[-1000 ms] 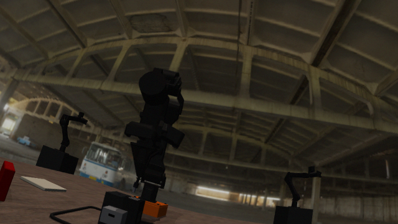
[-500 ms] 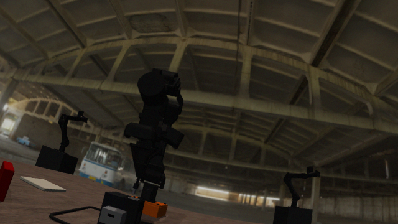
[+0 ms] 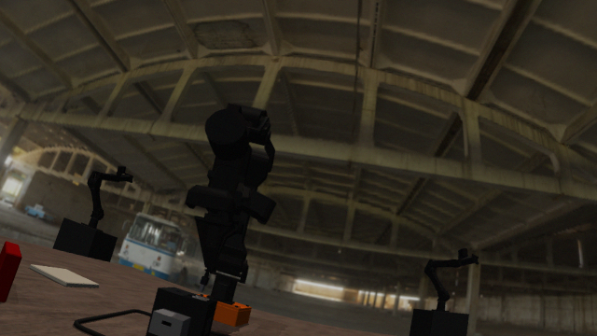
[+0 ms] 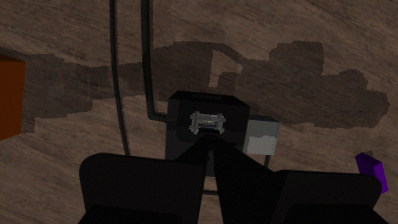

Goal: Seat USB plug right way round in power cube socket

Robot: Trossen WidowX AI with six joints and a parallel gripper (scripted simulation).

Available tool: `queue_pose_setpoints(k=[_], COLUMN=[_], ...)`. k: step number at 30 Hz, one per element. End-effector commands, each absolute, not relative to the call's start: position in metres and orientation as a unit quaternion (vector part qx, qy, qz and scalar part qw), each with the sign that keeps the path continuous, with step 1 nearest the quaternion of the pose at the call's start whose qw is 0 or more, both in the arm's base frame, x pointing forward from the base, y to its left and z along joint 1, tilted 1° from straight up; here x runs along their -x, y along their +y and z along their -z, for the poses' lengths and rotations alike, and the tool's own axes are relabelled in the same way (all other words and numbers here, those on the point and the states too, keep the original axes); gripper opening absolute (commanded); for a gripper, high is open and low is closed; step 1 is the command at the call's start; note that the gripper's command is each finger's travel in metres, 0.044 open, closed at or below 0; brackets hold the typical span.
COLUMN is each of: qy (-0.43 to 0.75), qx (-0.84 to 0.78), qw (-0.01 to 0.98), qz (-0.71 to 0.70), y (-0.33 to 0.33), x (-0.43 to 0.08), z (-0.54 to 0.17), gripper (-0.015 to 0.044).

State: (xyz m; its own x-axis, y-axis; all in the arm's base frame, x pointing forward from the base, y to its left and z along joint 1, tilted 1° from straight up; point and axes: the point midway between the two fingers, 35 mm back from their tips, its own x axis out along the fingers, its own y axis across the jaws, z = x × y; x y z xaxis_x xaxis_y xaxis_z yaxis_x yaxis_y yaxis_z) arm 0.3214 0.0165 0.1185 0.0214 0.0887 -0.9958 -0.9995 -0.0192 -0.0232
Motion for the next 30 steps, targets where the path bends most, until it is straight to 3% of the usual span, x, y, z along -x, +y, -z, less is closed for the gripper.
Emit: queue_pose_setpoints(k=[1, 30], qy=[0.464, 0.461], qx=[0.487, 0.485], qw=[0.522, 0.524], qz=[-0.524, -0.527], y=[0.0172, 0.0181], x=[-0.3216, -0.3217], z=[-0.1173, -0.1138], gripper=[0.0000, 0.0000])
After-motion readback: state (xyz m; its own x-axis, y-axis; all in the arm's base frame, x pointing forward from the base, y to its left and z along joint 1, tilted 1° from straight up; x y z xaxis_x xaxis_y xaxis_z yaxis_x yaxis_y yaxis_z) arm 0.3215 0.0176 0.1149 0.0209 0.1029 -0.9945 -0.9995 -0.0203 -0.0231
